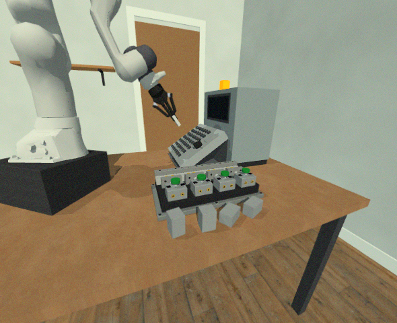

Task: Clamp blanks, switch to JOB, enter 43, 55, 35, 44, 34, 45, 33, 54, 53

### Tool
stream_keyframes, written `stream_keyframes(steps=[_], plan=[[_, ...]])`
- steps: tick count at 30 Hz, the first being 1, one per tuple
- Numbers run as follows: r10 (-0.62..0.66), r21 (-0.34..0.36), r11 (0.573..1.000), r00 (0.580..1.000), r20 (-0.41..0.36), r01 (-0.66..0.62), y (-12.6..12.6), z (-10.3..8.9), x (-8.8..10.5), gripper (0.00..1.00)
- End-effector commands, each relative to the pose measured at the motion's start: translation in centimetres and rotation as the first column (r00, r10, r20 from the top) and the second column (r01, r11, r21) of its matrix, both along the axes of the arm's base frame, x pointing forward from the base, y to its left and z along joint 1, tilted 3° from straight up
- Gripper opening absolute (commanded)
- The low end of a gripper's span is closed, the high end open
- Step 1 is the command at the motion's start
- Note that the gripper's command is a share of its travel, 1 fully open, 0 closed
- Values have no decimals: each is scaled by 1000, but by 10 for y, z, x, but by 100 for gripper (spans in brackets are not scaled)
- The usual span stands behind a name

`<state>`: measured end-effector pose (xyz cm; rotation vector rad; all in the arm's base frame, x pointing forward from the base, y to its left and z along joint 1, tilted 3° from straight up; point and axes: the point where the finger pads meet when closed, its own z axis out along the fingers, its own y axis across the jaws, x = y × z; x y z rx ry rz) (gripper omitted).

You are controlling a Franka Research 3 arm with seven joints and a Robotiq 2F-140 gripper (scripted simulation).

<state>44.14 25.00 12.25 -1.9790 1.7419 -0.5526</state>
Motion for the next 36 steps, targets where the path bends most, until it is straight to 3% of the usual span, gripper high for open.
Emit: stream_keyframes(steps=[1,17,27,36], plan=[[-29,59,998,999,17,28,6,0,-1,0],[-29,59,998,999,17,28,6,-1,-1,0],[-29,59,998,999,17,28,12,-53,37,0],[-29,59,998,999,17,28,13,-57,40,0]])
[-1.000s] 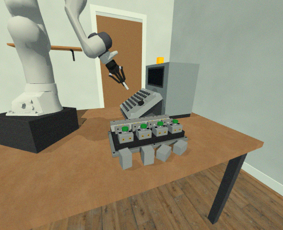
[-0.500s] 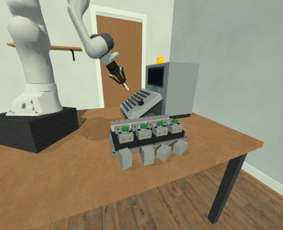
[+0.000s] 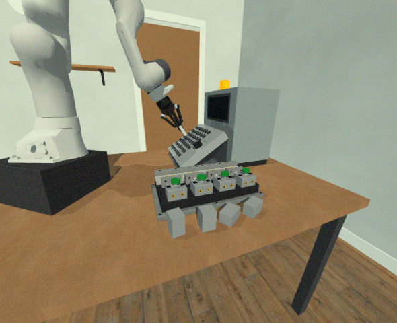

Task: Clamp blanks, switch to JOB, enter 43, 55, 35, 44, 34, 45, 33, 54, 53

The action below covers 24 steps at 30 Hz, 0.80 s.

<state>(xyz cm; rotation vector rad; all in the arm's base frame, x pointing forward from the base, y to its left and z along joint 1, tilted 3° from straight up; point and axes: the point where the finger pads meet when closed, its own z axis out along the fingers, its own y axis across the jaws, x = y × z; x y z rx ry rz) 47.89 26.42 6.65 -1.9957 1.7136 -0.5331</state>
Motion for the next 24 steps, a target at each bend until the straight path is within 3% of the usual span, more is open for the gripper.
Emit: stream_keyframes(steps=[1,24], plan=[[-57,52,997,998,18,56,-1,-1,3,0],[-57,52,997,998,18,56,1,-18,15,0]])
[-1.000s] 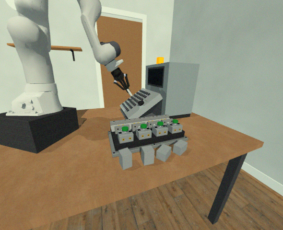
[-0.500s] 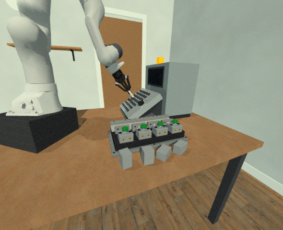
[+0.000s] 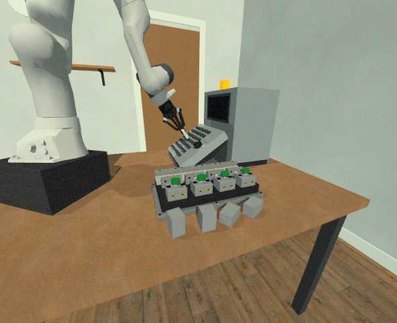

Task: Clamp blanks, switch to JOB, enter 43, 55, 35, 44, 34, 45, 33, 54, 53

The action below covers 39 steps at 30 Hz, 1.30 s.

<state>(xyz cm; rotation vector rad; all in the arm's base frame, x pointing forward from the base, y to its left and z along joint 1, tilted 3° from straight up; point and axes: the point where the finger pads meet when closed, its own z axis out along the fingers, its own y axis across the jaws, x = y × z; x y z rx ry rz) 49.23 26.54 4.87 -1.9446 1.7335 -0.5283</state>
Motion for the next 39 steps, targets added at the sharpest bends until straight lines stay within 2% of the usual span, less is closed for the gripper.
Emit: stream_keyframes(steps=[1,39], plan=[[-28,22,999,1000,4,27,0,0,1,0],[-28,22,999,1000,4,27,0,-7,7,0]])
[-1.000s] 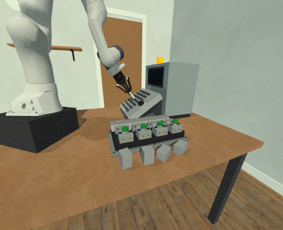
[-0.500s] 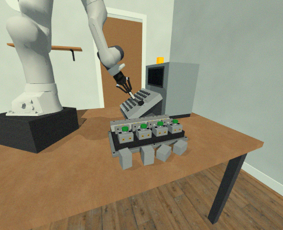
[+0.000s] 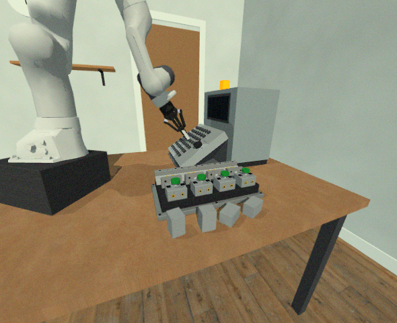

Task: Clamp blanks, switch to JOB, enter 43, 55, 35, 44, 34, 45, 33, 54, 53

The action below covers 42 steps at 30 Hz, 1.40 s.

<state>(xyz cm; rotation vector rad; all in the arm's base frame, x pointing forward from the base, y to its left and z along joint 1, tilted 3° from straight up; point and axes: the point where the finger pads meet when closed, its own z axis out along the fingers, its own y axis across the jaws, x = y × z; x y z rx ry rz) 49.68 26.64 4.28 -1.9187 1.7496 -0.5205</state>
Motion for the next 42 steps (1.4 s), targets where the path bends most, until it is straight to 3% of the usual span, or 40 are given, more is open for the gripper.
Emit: stream_keyframes(steps=[1,42], plan=[[-10,5,1000,1000,2,10,-1,-1,2,0],[-10,5,1000,1000,2,10,0,-6,5,0]])
